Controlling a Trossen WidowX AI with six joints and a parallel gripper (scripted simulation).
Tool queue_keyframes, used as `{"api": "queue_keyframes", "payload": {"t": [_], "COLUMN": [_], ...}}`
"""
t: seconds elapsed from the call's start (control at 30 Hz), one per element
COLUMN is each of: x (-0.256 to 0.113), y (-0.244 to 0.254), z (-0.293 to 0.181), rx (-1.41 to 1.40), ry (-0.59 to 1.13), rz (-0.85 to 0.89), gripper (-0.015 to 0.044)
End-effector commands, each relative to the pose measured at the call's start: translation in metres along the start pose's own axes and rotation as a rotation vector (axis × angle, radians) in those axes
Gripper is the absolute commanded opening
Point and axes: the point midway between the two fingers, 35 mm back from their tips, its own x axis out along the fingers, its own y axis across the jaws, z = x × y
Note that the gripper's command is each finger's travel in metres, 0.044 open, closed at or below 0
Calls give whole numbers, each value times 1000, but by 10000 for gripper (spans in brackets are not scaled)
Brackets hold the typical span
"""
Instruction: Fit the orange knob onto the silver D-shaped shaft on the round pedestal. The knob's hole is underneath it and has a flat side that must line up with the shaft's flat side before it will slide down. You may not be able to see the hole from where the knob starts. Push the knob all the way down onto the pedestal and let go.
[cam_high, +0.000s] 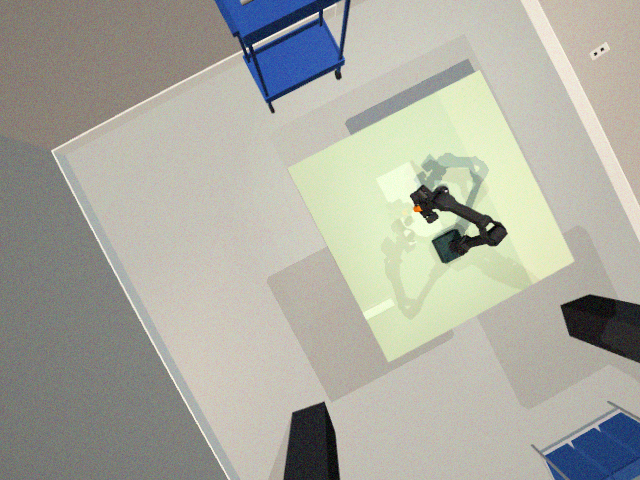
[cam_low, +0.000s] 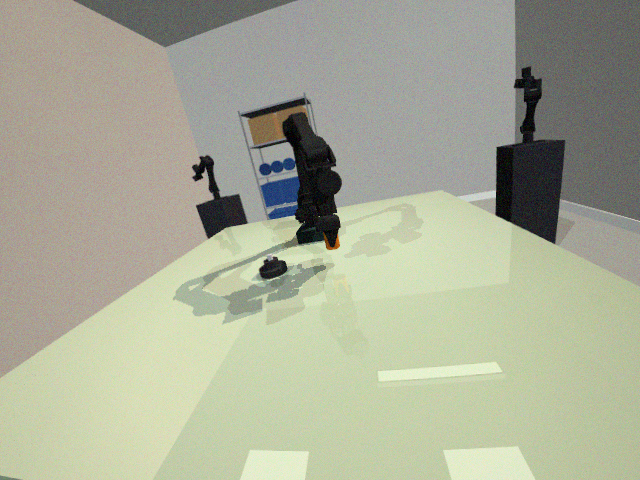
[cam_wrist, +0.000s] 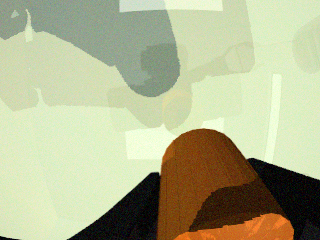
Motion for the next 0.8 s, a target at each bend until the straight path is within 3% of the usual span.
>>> {"api": "queue_keyframes", "payload": {"t": [0.0,0.77], "x": [-16,-87], "y": [4,1], "z": [-1,1], "rx": [-3,4], "ry": [9,8], "rz": [18,14], "gripper": [0,0]}}
